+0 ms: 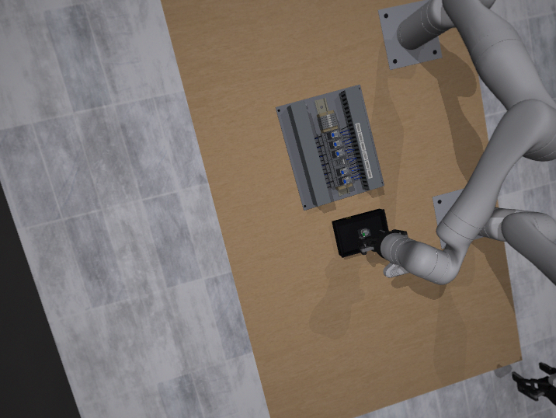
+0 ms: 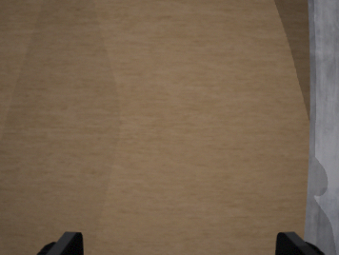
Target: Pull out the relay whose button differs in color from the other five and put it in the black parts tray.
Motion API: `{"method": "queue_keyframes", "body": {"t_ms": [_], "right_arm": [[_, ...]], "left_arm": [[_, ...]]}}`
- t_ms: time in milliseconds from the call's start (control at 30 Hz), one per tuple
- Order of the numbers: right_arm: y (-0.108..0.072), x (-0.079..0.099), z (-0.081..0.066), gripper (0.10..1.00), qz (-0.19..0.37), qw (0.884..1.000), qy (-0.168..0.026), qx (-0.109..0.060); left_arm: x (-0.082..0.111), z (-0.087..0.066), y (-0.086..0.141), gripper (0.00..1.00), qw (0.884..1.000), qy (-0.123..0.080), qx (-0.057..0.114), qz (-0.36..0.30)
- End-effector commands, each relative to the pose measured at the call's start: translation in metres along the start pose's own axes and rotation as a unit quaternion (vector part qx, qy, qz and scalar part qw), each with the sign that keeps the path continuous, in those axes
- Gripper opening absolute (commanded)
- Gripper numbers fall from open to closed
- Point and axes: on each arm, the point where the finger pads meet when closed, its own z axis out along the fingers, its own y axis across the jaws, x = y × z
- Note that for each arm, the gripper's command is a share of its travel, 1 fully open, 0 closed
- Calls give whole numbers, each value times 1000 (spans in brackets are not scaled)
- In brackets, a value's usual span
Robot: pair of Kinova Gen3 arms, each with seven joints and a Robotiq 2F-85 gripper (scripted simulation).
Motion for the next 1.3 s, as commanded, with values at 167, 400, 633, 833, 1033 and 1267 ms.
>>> {"method": "queue_keyframes", "body": {"t_ms": [167,400,633,833,1033,1267], "right_arm": [[0,1,-43,651,0,1000,1,0],[0,0,-48,651,0,1000,1,0],[0,0,-48,651,0,1000,1,0],[0,0,-48,651,0,1000,1,0],[0,0,-48,651,0,1000,1,0],[0,0,-48,651,0,1000,1,0]], "left_arm": [[0,-1,0,1000,1000,-1,0,0],[0,-1,0,1000,1000,-1,0,0],[0,-1,0,1000,1000,-1,0,0],[0,-1,0,1000,1000,-1,0,0],[0,-1,0,1000,1000,-1,0,0],[0,-1,0,1000,1000,-1,0,0]]}}
